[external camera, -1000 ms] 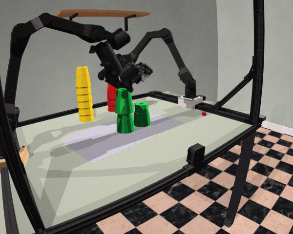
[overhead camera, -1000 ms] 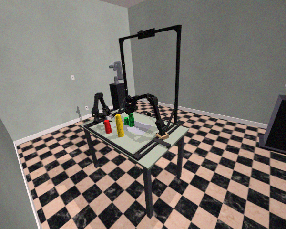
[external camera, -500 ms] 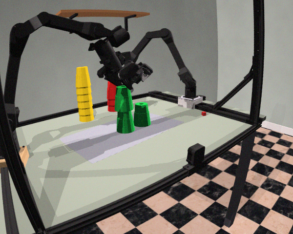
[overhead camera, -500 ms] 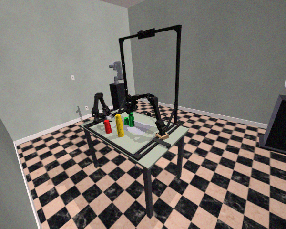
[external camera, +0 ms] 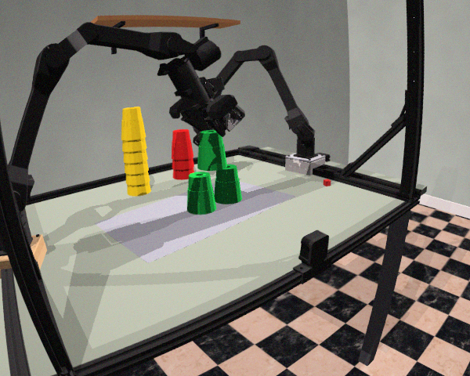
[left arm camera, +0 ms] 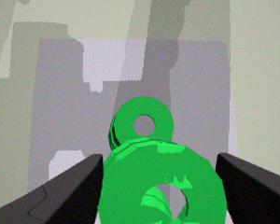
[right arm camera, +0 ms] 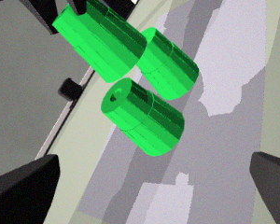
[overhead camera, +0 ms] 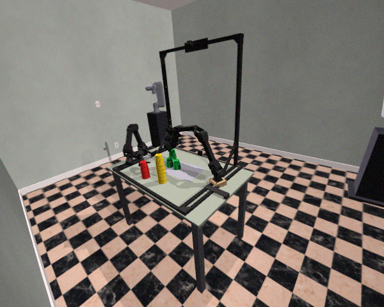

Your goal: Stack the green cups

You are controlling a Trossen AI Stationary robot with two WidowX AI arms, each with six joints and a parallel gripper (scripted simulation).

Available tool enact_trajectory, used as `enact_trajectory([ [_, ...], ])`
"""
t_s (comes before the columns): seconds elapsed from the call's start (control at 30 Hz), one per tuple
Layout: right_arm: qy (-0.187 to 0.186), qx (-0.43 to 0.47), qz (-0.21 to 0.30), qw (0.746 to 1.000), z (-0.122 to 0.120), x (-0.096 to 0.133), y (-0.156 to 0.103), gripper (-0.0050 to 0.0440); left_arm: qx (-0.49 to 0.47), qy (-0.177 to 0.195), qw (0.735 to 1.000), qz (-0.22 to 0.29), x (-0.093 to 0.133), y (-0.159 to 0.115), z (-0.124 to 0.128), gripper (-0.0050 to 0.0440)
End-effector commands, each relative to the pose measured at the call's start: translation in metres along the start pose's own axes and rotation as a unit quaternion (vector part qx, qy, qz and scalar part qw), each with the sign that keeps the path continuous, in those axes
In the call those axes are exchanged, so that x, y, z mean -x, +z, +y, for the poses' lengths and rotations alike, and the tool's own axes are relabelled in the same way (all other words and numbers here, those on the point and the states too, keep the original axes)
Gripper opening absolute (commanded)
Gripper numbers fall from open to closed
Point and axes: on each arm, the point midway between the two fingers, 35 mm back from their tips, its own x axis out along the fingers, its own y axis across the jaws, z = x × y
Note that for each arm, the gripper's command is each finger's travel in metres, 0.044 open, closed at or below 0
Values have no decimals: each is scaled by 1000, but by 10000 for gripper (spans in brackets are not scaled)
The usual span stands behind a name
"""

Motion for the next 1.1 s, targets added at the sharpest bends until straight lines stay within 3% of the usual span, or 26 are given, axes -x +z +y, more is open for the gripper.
enact_trajectory([
  [0.0,1,1,-2,1000,0,0,0,440,-2,-3,1000,-4,-1,6,-1,0],
  [0.47,1,1,-2,1000,0,0,0,440,-2,-3,1000,-4,-16,-2,0,0],
  [1.07,1,1,-2,1000,0,0,0,440,0,-1,1000,-7,-12,1,0,0],
])
